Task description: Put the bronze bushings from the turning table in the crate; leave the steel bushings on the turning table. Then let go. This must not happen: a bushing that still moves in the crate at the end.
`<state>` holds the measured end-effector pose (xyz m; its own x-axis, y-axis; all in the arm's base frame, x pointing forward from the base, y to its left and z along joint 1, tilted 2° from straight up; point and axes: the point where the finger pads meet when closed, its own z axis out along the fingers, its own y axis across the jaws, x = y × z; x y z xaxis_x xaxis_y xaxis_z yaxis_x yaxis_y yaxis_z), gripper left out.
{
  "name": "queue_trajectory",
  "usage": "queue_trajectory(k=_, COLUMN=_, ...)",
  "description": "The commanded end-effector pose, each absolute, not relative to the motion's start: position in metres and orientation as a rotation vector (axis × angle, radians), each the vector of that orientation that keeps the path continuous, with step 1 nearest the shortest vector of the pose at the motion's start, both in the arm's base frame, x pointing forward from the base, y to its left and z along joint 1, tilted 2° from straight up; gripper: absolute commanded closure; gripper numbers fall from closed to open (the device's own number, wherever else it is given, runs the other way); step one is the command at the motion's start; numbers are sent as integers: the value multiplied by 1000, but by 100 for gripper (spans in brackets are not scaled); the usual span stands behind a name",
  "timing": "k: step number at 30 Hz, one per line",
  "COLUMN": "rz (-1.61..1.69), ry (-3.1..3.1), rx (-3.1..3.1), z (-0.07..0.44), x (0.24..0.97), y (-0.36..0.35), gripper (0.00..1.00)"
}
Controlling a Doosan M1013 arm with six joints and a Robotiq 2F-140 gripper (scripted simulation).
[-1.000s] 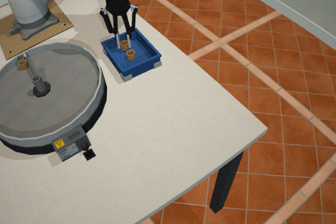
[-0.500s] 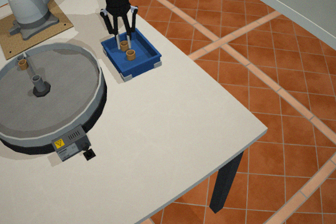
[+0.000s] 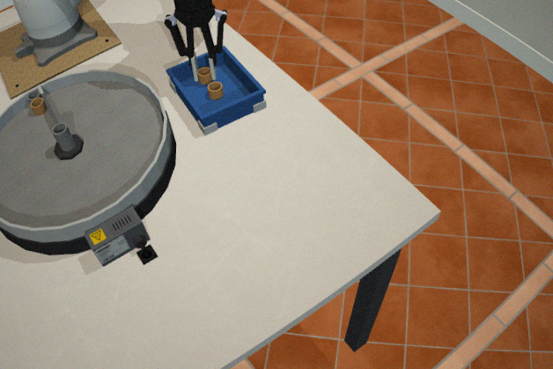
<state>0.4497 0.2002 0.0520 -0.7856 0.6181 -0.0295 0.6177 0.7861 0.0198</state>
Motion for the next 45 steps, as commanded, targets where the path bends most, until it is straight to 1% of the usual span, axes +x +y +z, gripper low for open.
queue_trajectory(k=1, rz=14, ry=2936, rx=1016, z=52, x=450, y=200, gripper=100)
queue_trajectory(k=45, rz=14, ry=2936, rx=1016, z=46, x=450, y=200, gripper=100)
